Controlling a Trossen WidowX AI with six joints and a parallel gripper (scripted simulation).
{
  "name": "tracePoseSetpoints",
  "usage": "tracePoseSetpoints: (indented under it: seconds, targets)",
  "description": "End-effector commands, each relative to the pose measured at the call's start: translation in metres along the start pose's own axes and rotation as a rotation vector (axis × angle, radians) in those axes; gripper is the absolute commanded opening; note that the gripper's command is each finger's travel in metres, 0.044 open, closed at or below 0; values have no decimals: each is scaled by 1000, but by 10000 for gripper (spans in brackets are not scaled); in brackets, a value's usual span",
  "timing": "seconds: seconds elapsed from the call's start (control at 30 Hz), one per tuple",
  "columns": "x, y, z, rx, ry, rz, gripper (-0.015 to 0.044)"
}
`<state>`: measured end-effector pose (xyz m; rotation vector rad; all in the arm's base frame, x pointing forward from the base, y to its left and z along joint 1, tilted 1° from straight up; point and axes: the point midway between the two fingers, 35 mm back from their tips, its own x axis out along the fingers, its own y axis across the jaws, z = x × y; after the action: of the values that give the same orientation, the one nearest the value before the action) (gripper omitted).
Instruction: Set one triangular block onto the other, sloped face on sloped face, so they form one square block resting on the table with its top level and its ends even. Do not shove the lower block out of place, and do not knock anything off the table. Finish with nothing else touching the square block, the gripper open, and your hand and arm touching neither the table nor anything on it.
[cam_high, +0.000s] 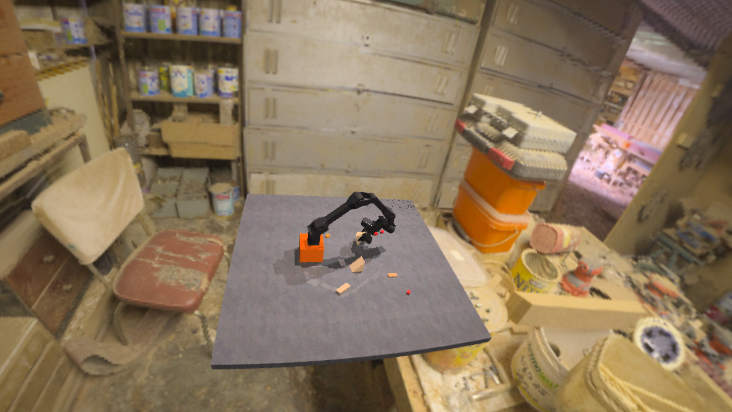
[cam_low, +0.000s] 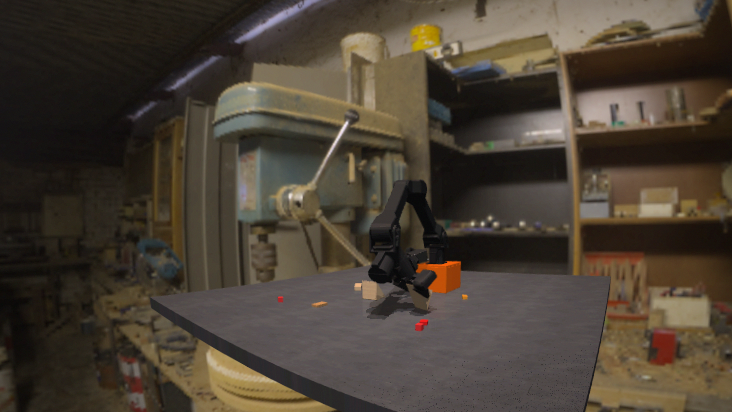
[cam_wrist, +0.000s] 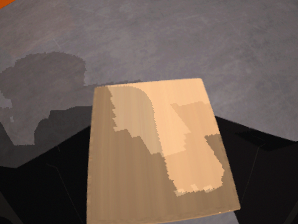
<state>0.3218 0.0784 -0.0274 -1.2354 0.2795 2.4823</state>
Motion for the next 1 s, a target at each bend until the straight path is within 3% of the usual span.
tracePoseSetpoints:
  seconds: [0.0, 0.1, 0.47, 0.7, 0.97]
  targets:
    - [0, 1, 0, 6, 3, 4, 368]
    - [0, 1, 0, 6, 3, 4, 440]
    - [-3, 0, 1, 7, 6, 2, 440]
    - [-77, 3, 63, 52, 91, -70, 440]
    - [-68, 0, 57, 23, 182, -25, 440]
